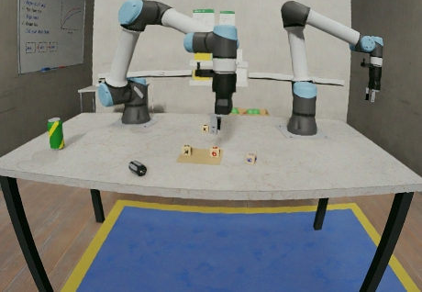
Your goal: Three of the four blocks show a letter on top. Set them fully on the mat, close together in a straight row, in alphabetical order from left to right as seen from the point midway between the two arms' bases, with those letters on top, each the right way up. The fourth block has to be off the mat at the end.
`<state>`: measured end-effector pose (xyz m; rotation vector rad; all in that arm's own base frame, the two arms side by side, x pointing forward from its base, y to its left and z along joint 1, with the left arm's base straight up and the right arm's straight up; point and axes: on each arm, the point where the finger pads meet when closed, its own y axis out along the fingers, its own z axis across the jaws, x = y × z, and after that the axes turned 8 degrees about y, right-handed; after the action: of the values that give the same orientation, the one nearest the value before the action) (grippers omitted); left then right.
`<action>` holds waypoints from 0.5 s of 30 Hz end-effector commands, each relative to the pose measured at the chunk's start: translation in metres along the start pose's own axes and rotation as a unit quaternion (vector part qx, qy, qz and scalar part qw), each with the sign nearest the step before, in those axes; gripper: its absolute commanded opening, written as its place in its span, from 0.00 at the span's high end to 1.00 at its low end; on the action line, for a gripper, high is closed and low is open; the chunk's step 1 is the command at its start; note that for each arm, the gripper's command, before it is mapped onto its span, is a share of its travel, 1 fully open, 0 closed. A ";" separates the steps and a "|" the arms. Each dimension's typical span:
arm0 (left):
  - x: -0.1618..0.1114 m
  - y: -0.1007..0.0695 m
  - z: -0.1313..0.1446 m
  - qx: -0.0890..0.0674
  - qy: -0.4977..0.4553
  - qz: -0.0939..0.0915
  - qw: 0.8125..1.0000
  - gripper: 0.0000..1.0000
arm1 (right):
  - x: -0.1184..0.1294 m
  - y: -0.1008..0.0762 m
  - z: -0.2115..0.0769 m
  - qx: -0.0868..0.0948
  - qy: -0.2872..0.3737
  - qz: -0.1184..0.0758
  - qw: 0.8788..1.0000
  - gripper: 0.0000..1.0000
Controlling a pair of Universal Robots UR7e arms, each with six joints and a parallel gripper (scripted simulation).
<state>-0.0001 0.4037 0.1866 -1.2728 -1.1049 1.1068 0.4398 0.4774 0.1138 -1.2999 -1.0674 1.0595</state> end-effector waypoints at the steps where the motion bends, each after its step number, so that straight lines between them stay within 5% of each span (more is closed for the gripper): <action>1: 0.000 0.000 0.000 0.000 0.000 -0.001 1.000 0.00 | 0.017 0.000 0.000 0.003 -0.114 0.000 0.993 0.00; 8: 0.000 0.000 0.000 0.000 0.000 -0.001 1.000 0.00 | 0.045 0.001 0.002 0.003 -0.269 0.000 0.963 0.00; 10: 0.000 0.000 0.000 0.000 0.000 -0.001 1.000 0.00 | 0.045 0.001 0.002 0.003 -0.269 0.000 0.963 0.00; 15: 0.000 0.000 0.000 0.000 0.000 -0.001 1.000 0.00 | 0.063 0.002 0.005 0.003 -0.364 -0.001 0.931 0.00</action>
<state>-0.0001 0.4037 0.1866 -1.2728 -1.1049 1.1068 0.4458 0.5284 0.1113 -0.9928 -1.5055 1.5006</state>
